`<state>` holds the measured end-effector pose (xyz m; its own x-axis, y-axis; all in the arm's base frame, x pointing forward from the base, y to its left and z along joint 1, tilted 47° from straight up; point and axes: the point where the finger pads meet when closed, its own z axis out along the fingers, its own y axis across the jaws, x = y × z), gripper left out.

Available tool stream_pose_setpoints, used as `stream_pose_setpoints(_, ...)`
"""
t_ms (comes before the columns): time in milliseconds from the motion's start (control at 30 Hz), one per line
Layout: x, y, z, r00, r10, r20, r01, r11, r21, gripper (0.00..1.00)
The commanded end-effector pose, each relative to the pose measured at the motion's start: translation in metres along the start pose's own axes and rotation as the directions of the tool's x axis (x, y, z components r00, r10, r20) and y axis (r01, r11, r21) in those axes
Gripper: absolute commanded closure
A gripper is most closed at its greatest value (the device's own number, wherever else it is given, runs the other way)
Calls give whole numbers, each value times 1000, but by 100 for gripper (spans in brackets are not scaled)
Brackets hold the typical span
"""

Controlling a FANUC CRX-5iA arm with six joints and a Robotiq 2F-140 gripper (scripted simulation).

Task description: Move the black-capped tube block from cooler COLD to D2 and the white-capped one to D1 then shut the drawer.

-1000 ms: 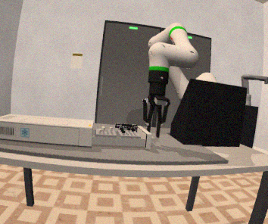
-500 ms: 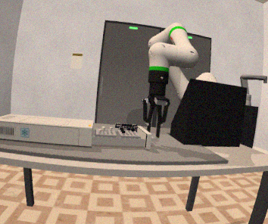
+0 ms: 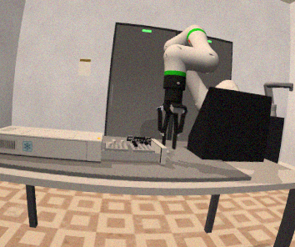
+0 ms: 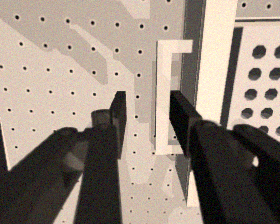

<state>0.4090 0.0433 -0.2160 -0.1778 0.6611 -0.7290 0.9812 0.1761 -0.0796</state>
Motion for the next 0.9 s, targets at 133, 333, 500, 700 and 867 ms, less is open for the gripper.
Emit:
stream_pose_setpoints(133,0,1,-9,1000,0,-1,0,1000,-2,66)
stream_pose_setpoints(333,0,1,-14,1000,0,-1,0,1000,-2,66)
stream_pose_setpoints(500,0,1,-21,1000,0,-1,0,1000,-2,66)
stream_pose_setpoints(700,0,1,-29,1000,0,-1,0,1000,-2,66)
stream_pose_setpoints(867,0,1,-33,1000,0,-1,0,1000,-2,66)
